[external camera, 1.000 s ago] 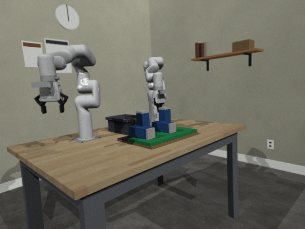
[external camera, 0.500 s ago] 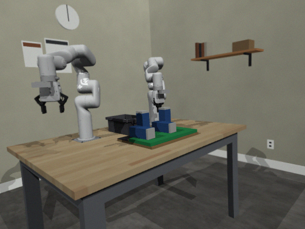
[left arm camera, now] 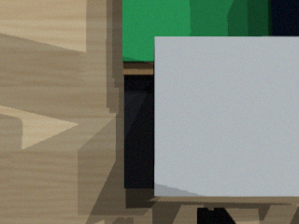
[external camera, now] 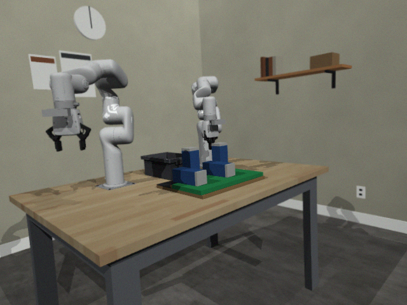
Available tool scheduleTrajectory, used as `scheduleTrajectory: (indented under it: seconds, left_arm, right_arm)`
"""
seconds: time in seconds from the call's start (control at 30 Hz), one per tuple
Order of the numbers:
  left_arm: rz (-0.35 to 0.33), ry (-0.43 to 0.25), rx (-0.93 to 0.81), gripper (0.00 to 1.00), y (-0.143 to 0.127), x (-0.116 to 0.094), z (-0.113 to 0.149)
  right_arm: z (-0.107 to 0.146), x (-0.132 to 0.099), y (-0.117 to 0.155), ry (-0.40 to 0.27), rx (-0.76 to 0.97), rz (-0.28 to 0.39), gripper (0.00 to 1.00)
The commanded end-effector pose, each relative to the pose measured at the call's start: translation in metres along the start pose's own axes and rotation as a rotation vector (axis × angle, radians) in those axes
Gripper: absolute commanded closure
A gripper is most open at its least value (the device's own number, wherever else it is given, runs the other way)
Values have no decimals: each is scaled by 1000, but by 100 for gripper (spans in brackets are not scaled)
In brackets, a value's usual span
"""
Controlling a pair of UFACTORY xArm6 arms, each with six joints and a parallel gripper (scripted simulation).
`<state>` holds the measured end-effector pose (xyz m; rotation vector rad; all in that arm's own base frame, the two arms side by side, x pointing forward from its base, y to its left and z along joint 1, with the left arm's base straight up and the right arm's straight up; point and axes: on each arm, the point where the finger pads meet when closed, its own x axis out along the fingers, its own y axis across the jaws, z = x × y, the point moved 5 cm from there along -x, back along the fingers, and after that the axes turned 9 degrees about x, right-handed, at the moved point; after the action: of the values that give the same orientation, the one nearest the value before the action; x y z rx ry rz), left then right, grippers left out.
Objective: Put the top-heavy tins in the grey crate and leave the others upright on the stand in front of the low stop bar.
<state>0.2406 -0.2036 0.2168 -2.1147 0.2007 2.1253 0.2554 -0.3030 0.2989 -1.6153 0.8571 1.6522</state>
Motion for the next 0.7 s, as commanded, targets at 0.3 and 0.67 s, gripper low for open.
scheduleTrajectory:
  seconds: [0.3,0.67]
  left_arm:
    - [2,4,0,100,1,-1,-1]
    - [2,4,0,100,0,-15,-1]
  right_arm:
    - [-1,-2,0,4,0,0,0]
    - [-1,-2,0,4,0,0,0]
